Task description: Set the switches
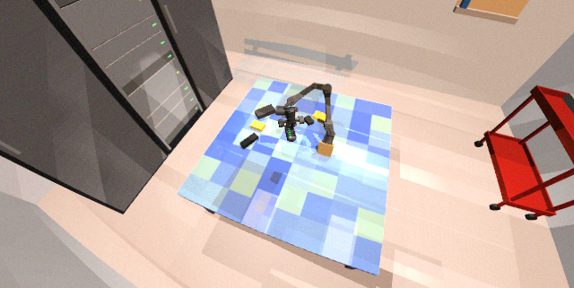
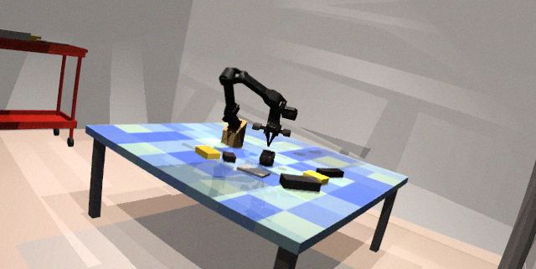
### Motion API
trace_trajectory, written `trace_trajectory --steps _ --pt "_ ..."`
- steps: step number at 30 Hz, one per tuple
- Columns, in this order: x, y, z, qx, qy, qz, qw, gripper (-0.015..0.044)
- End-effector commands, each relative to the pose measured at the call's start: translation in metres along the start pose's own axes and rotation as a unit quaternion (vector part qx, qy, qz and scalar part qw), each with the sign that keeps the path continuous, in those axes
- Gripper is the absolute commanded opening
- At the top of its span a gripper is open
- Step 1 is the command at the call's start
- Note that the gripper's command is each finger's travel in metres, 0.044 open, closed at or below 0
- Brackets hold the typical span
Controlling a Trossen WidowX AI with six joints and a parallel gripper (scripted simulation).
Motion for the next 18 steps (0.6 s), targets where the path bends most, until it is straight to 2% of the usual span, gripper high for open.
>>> trace_trajectory --steps 1,18 --pt "-0.003 -0.007 -0.001 -0.001 0.003 -0.001 1.000 0.0000" --pt "-0.003 -0.033 -0.001 -0.002 0.003 -0.002 1.000 0.0000"
Point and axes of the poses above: the point midway between the two fingers, 35 mm back from their tips, its own y axis back along the fingers, its own x axis across the jaws, z = x × y, the point moved 6 cm from there along y, back along the fingers, and after that the axes turned 3 degrees about y, right-handed, at the moved point
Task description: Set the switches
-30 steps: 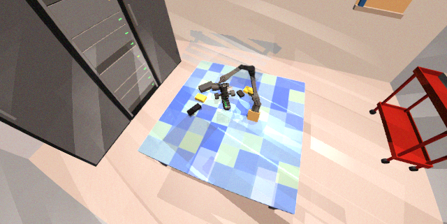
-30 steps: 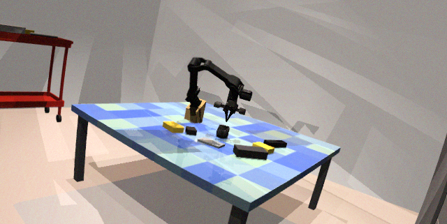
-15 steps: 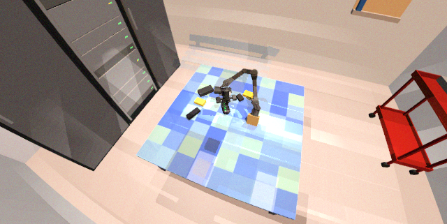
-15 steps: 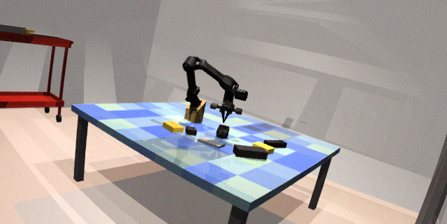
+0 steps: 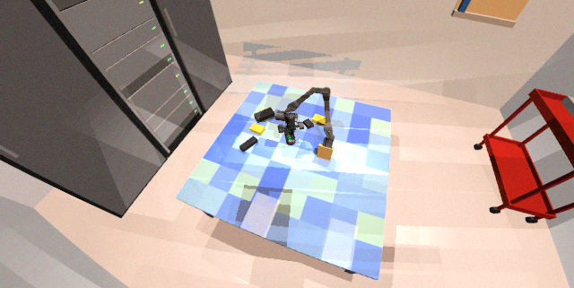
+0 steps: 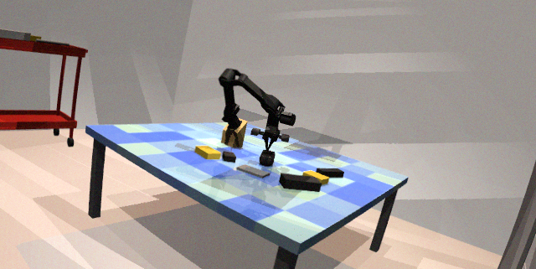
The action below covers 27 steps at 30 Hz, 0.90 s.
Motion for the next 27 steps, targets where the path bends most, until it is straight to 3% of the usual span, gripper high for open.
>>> trace_trajectory --steps 1,24,27 --pt "-0.002 -0.007 -0.002 0.000 0.005 -0.004 1.000 0.0000" --pt "-0.002 -0.014 -0.002 0.000 0.005 -0.004 1.000 0.0000" --pt "0.000 0.009 -0.002 0.001 0.004 -0.003 1.000 0.0000"
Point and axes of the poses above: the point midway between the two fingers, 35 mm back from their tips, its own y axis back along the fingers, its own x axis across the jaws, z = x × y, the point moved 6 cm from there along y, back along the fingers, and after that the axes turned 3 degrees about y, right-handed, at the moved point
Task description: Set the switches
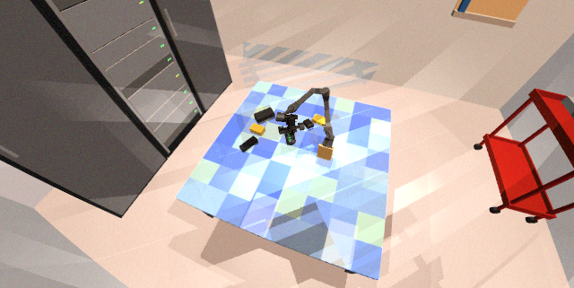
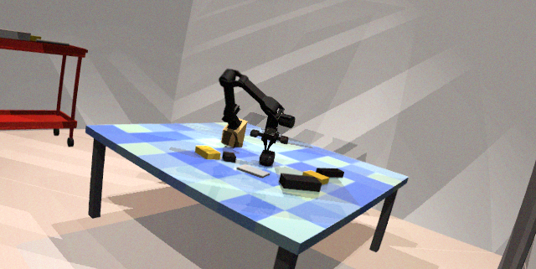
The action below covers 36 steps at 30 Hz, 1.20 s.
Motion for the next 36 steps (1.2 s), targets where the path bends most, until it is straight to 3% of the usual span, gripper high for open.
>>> trace_trajectory --steps 1,17,36 --pt "0.002 0.031 0.001 -0.001 -0.002 0.006 1.000 0.0000" --pt "-0.001 0.041 0.021 -0.002 -0.002 0.005 1.000 0.0000" --pt "0.000 0.012 0.021 -0.002 -0.002 0.005 1.000 0.0000"
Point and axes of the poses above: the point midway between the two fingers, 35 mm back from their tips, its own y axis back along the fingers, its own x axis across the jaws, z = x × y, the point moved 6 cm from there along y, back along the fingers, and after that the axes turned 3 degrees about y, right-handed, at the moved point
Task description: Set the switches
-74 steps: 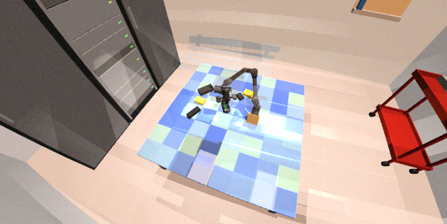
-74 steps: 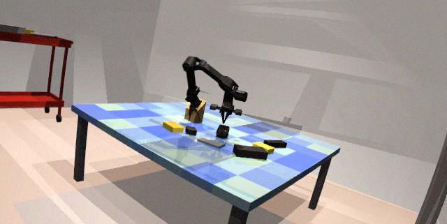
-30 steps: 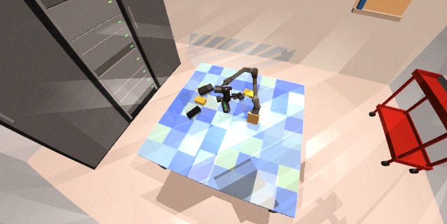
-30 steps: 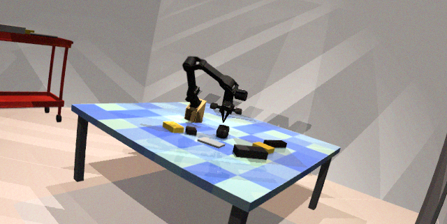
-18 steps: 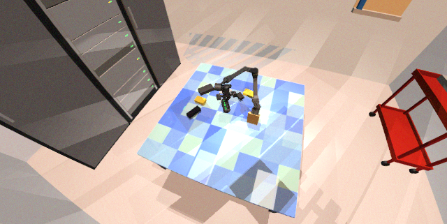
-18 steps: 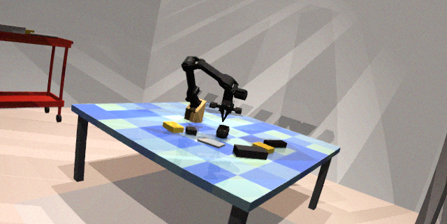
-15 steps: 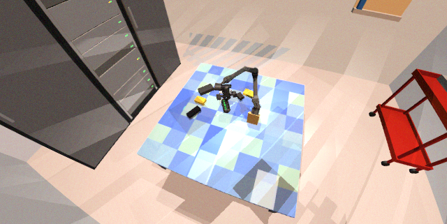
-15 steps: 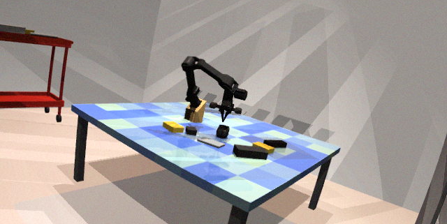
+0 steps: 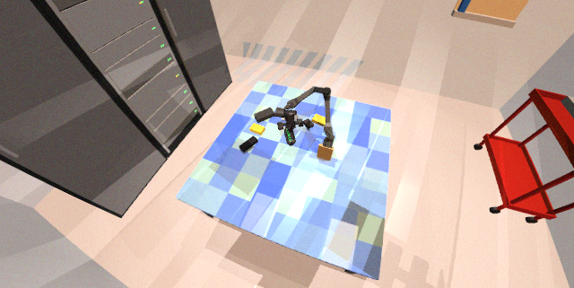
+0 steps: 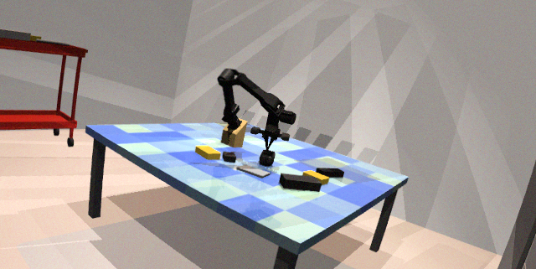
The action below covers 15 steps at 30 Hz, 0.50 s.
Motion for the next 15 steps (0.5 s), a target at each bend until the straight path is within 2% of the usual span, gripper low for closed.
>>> trace_trajectory --steps 1,15 --pt "-0.001 -0.009 -0.002 0.000 0.005 -0.004 1.000 0.0000" --pt "-0.002 -0.023 -0.002 0.000 0.005 -0.005 1.000 0.0000"
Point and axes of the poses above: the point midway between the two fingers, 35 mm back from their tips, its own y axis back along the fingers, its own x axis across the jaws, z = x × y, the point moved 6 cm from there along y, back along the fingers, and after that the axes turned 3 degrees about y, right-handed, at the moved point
